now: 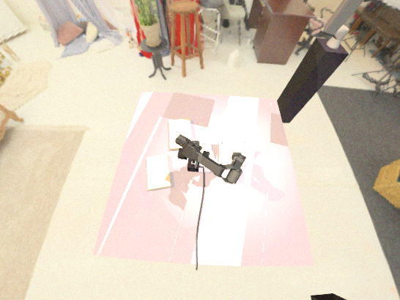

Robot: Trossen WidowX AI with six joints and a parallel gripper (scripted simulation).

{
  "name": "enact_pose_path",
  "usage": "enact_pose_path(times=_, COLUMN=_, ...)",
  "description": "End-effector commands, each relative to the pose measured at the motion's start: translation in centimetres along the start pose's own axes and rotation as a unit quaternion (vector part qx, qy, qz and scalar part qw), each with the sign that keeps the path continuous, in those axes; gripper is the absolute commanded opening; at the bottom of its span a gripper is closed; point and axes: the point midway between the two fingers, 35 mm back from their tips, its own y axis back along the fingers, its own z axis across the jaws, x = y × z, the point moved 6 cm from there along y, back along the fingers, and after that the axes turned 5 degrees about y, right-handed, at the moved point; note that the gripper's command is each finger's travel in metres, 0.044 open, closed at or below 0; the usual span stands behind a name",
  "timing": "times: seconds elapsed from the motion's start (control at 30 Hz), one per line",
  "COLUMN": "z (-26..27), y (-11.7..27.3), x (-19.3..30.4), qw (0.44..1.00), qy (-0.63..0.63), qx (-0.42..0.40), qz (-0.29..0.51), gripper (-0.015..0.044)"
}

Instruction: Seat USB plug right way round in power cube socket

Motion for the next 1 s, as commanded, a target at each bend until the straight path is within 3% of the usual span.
enact_pose_path(times=0.0, z=-0.1, y=-0.5, x=0.0, qw=1.000, qy=-0.002, qx=0.001, qz=0.002, gripper=0.0440)
enact_pose_path(times=0.57, z=-0.1, y=-1.8, x=-0.5, qw=1.000, qy=-0.002, qx=0.001, qz=0.002, gripper=0.0440)
enact_pose_path(times=0.97, z=-0.1, y=-1.6, x=-0.4, qw=1.000, qy=0.001, qx=0.000, qz=0.000, gripper=0.0125)
